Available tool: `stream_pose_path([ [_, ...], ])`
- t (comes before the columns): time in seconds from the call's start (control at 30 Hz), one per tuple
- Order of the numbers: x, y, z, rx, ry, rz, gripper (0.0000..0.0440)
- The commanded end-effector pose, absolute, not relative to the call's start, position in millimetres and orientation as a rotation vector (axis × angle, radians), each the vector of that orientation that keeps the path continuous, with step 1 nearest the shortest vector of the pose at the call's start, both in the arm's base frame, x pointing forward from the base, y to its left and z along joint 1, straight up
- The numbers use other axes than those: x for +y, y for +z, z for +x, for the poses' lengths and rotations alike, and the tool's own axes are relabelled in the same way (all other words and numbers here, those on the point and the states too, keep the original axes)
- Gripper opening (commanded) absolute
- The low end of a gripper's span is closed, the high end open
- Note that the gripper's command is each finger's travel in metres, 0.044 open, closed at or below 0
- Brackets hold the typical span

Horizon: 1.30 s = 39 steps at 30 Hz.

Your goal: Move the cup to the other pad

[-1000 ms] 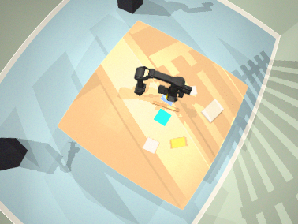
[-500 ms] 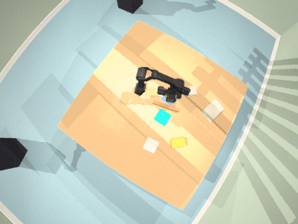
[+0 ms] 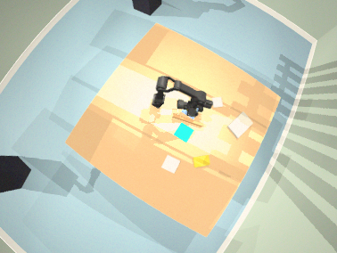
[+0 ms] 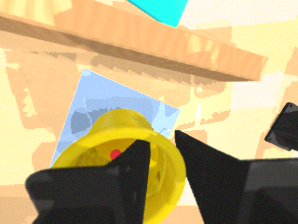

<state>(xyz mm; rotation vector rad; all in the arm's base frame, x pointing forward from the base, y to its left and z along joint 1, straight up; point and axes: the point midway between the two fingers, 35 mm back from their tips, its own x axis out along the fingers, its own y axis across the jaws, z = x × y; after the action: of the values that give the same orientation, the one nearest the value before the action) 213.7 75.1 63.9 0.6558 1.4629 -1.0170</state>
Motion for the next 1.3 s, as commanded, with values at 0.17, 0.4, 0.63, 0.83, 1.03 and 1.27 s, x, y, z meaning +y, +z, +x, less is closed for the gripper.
stream_pose_path([
  [0.17, 71, 64, 215, 1.452, -0.986, 0.639, 0.0006],
  [0.4, 70, 75, 218, 1.429, -0.983, 0.678, 0.0],
  [0.63, 67, 93, 221, 1.399, -0.992, 0.744, 0.0004],
  [0.83, 63, 113, 225, 1.358, -1.003, 0.822, 0.0011],
  [1.03, 57, 131, 231, 1.313, -1.015, 0.892, 0.0007],
  [1.27, 46, 144, 242, 1.255, -1.024, 0.964, 0.0],
])
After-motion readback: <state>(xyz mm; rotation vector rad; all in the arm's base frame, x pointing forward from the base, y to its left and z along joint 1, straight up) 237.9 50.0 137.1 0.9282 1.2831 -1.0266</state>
